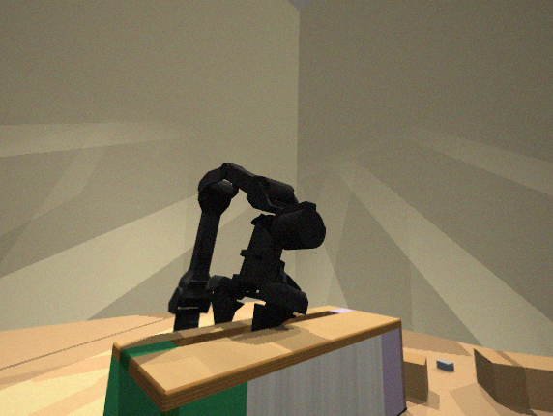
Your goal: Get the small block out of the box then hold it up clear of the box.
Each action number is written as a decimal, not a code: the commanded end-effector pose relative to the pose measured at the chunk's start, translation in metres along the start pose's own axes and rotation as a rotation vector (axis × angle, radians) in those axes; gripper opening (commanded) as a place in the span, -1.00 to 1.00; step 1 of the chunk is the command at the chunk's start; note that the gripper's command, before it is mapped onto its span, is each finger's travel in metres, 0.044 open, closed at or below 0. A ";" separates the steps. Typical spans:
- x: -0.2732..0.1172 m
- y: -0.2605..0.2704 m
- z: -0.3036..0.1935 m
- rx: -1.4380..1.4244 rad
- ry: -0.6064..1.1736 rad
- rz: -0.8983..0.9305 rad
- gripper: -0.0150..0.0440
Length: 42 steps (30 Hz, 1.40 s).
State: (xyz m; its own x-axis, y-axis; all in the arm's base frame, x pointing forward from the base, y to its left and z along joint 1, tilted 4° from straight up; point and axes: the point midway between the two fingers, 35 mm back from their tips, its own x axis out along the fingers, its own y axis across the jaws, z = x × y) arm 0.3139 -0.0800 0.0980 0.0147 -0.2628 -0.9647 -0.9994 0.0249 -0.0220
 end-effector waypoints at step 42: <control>0.014 0.001 -0.040 0.005 0.006 0.003 0.86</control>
State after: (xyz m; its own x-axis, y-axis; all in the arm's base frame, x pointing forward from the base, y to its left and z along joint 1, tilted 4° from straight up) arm 0.3115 -0.1179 0.0957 0.0111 -0.2680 -0.9634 -0.9993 0.0314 -0.0202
